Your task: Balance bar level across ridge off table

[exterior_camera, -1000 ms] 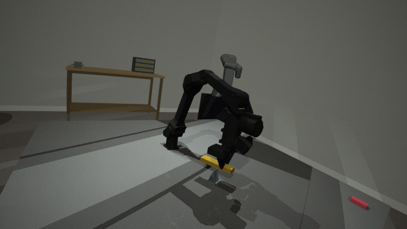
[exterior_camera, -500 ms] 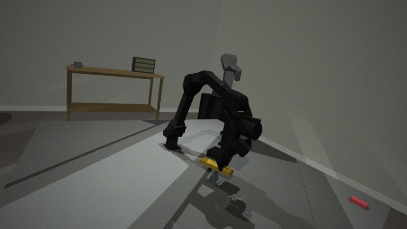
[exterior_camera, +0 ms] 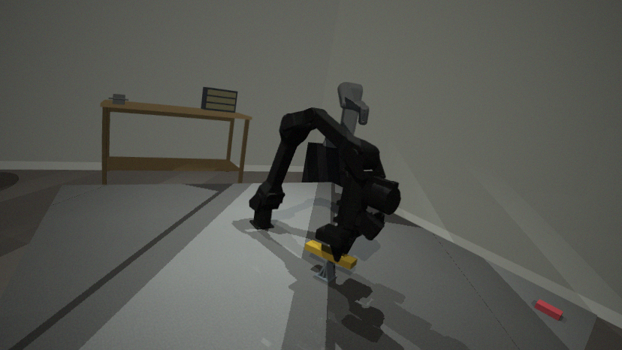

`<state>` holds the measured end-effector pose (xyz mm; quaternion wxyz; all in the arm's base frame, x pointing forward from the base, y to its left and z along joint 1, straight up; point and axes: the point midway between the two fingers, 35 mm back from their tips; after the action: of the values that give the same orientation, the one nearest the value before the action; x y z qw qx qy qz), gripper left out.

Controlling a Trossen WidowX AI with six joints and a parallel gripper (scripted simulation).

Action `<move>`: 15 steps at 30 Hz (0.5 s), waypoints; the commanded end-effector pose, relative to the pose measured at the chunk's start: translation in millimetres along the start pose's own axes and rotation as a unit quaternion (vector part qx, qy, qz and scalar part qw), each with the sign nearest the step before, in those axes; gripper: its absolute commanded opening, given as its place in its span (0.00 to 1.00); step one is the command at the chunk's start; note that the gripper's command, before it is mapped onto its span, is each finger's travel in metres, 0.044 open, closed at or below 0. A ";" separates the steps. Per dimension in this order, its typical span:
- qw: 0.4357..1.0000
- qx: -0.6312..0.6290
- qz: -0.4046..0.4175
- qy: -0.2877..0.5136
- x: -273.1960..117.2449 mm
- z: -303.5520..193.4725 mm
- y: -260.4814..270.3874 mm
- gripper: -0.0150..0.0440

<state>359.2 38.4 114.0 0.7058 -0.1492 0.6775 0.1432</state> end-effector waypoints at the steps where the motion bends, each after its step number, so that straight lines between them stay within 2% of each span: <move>1: 1.000 -0.001 0.002 0.000 0.9 -0.1 1.0 0.25; 15: 1.000 -0.001 0.002 0.000 2.1 -0.1 1.0 0.25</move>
<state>359.2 38.4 113.0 0.7061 -0.1492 0.6773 0.1432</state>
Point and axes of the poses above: the point midway between the two fingers, 35 mm back from their tips, its own x axis out along the fingers, its own y axis across the jaws, z = x × y, and after that the axes turned 2 degrees about -x, right-handed
